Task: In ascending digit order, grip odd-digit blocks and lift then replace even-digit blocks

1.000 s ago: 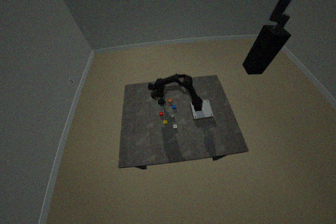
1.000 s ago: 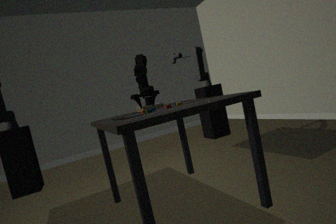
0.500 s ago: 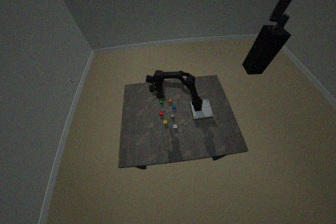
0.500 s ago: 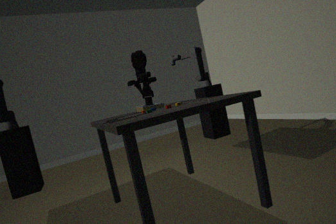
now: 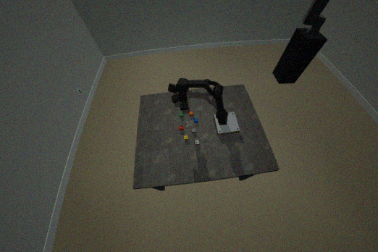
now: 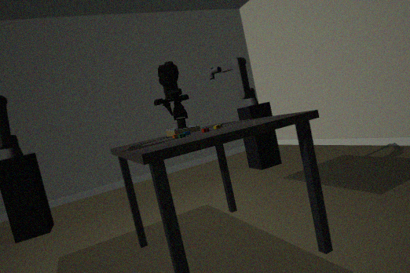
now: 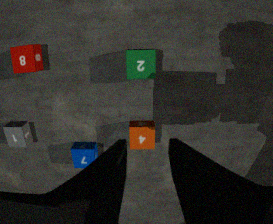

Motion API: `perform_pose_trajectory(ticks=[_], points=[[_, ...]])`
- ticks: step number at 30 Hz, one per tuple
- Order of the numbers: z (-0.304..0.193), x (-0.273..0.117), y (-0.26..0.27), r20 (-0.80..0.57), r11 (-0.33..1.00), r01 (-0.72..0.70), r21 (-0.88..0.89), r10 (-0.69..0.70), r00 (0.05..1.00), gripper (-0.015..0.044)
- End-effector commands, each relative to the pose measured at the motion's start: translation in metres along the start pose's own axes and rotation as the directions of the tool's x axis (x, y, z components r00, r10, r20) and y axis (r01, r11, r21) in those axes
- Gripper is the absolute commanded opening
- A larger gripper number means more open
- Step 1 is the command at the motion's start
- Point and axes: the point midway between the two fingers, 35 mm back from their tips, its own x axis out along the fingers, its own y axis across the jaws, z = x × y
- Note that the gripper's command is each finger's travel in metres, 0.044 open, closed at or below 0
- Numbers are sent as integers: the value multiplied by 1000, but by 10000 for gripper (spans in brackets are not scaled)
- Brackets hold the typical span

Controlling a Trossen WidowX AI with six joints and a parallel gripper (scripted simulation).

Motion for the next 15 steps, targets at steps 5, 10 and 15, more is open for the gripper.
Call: perform_pose_trajectory(ticks=[5,10,15], points=[[-59,3,4,-3,1000,-3,2,3,1000,120],[-58,6,3,-3,1000,-3,2,3,1000,146],[-58,74,3,-3,1000,-4,2,4,1000,277]])
